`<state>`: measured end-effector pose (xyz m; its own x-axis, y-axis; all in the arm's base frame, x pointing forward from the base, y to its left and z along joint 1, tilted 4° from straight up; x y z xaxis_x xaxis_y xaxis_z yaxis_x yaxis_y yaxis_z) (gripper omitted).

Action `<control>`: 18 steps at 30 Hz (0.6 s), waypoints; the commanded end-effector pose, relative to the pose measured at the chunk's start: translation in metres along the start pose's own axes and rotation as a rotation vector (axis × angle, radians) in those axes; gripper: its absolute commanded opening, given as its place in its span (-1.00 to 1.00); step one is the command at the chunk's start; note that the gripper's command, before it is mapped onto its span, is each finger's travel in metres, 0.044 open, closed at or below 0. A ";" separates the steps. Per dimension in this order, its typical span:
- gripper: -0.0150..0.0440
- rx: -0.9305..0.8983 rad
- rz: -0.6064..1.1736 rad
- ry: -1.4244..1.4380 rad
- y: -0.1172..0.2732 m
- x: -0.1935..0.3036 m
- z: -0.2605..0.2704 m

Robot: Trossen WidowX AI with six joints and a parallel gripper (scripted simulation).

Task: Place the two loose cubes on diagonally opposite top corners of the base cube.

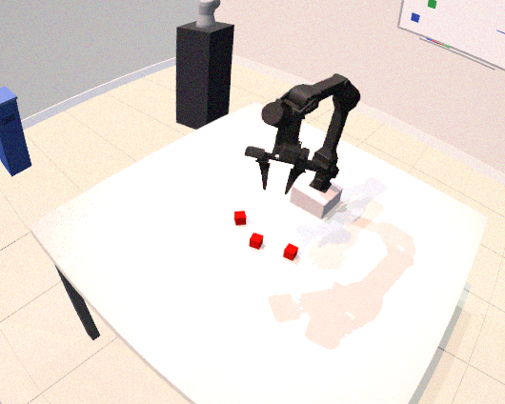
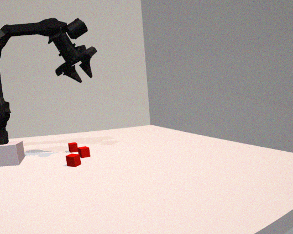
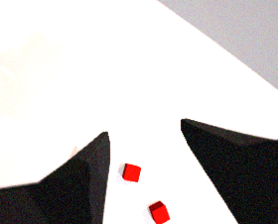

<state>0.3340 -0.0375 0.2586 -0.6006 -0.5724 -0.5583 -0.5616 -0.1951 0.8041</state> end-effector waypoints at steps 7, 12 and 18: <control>0.41 -0.109 0.362 0.075 -0.039 0.121 -0.037; 0.41 -0.237 0.500 0.112 -0.046 0.183 -0.041; 0.41 -0.293 0.539 0.124 -0.046 0.204 -0.039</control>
Point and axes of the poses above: the point midway between the two fingers, 35 mm back from their tips, its own y axis back along the fingers, its own z axis across the jaws, x = y × z, the point moved 3 cm from there along y, back along the fingers, and after that the axes turned 5 degrees about y, right-handed, at the moved point
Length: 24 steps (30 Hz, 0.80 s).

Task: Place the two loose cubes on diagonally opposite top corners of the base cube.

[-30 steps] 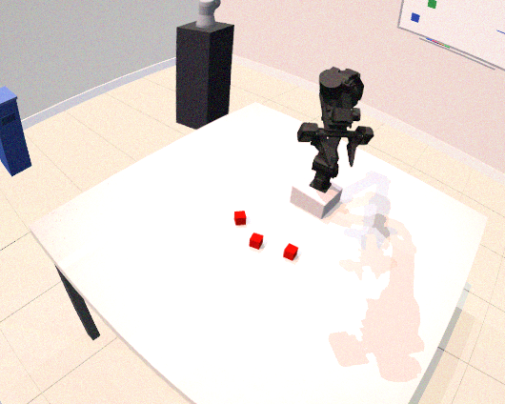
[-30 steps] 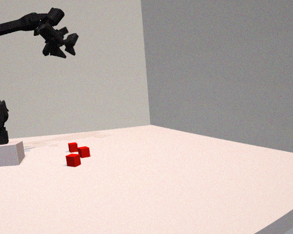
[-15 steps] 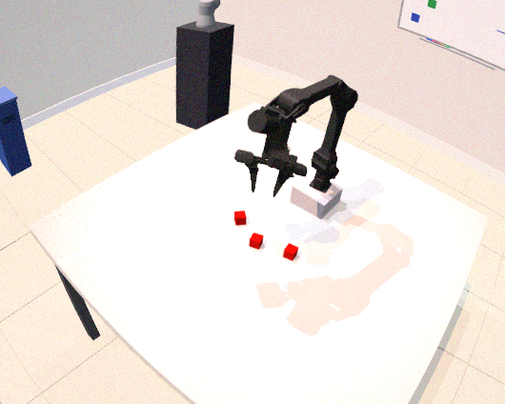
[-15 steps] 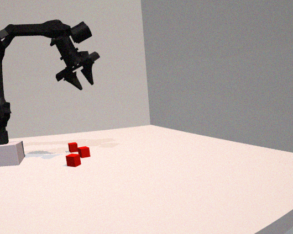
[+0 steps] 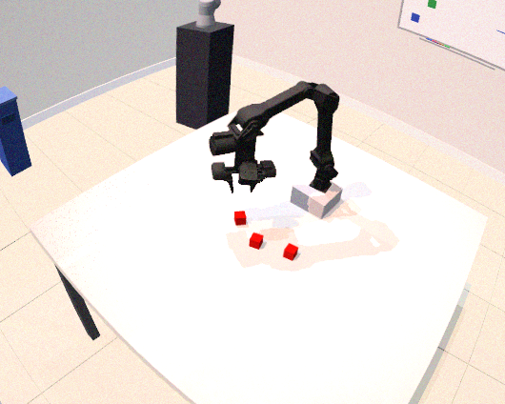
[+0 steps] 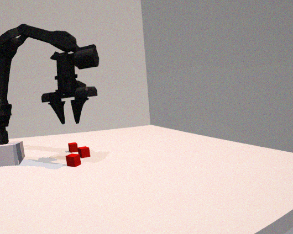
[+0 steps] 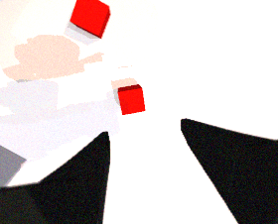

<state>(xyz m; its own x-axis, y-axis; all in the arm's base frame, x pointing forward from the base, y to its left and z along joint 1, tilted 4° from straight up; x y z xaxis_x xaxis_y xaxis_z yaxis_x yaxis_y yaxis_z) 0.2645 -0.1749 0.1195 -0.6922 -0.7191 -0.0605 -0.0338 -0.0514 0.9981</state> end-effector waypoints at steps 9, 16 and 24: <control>0.41 -0.020 0.016 0.023 -0.059 0.006 0.003; 0.41 -0.020 0.016 0.023 -0.074 0.006 0.004; 0.41 -0.020 0.016 0.023 -0.084 0.006 0.004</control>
Point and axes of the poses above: the point midway between the two fingers, 35 mm back from their tips, its own y axis back along the fingers, its own z axis across the jaws, x = y × z, the point moved 3 cm from there along y, back along the fingers, and after that the axes turned 5 degrees about y, right-handed, at the moved point
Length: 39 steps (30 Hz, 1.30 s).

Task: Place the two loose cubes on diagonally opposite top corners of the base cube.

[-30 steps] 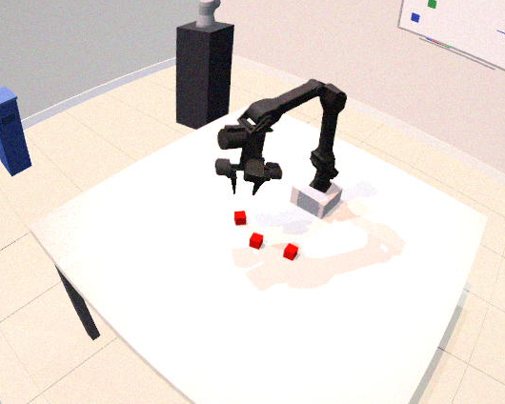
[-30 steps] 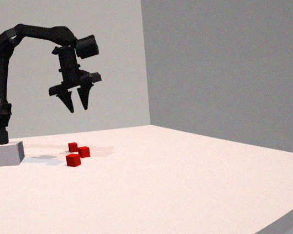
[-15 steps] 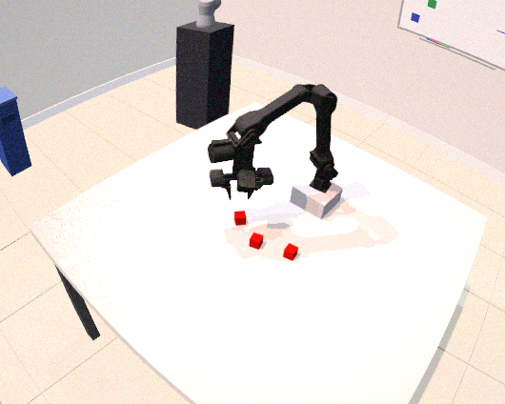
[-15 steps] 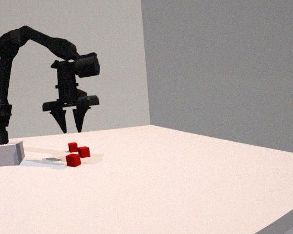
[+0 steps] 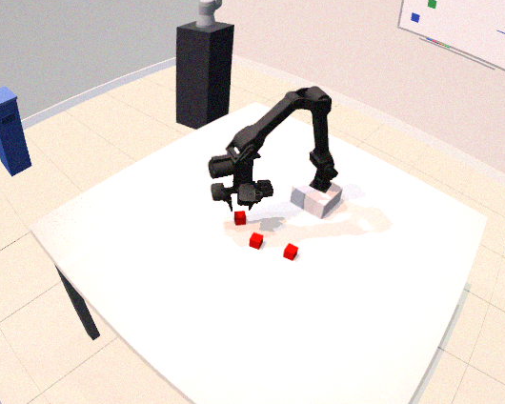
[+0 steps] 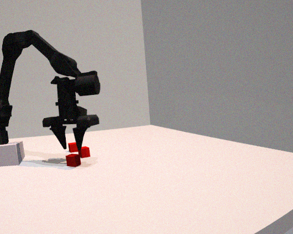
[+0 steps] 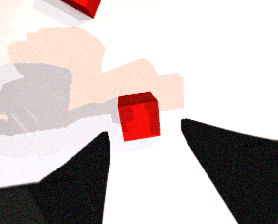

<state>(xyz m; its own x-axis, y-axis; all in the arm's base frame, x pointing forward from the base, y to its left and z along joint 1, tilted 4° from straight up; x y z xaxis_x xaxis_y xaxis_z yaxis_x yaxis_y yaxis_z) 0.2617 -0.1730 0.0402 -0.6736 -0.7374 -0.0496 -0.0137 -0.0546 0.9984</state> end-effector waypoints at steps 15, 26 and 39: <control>0.41 -0.004 0.004 -0.003 -0.029 0.001 0.002; -0.13 -0.004 0.004 -0.003 -0.035 0.001 0.002; -0.14 -0.001 0.004 -0.005 -0.015 0.000 -0.002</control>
Point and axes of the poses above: the point midway between the two fingers, 35 mm back from their tips, its own y axis back along the fingers, its own z axis across the jaws, x = y × z, the point moved 3 cm from there along y, back along the fingers, and after that the axes turned 5 degrees about y, right-handed, at the moved point
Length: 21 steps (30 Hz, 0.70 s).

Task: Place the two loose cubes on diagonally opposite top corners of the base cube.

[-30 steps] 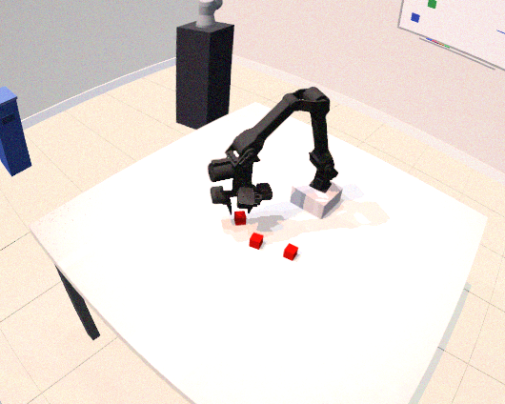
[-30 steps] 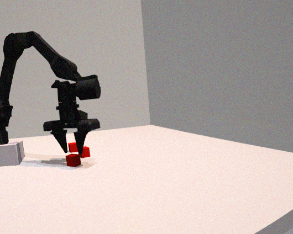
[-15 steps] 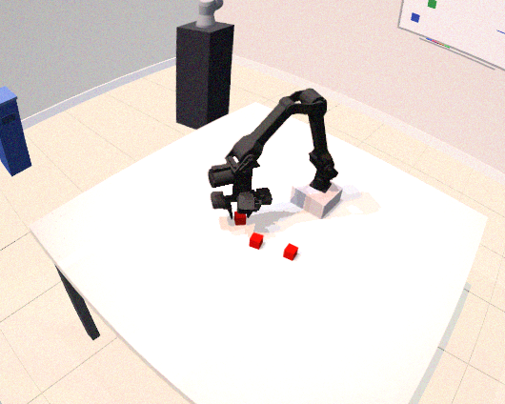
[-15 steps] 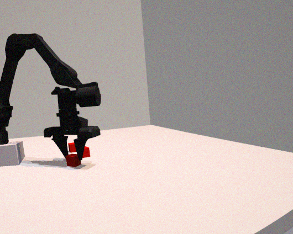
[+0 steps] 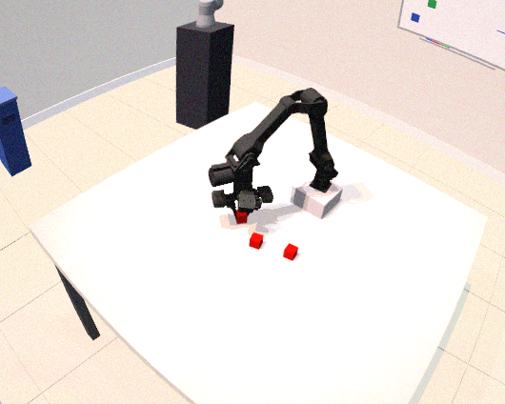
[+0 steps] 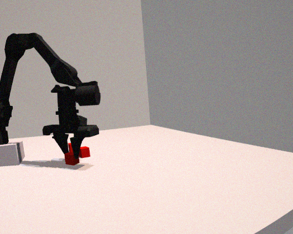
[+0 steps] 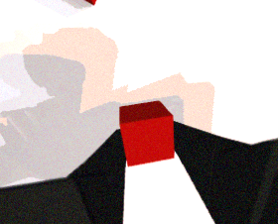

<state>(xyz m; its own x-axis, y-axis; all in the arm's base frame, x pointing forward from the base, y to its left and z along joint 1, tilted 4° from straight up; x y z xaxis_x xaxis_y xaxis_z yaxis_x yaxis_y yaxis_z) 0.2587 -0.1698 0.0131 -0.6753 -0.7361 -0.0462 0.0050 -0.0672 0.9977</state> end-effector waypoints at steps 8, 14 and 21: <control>-0.14 0.021 0.001 -0.002 0.035 -0.001 -0.007; -0.14 0.021 0.001 -0.002 0.052 -0.001 -0.007; -0.14 0.020 0.001 -0.001 0.073 -0.001 -0.006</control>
<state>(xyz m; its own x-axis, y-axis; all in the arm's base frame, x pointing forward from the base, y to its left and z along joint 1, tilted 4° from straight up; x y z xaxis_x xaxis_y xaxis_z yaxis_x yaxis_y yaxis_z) 0.2624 -0.1759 0.0728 -0.6799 -0.7318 -0.0468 0.0015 -0.0652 0.9979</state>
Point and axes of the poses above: the point midway between the two fingers, 35 mm back from their tips, its own y axis back along the fingers, its own z axis across the jaws, x = y × z, the point moved 3 cm from there along y, back along the fingers, and after that the axes turned 5 degrees about y, right-handed, at the moved point
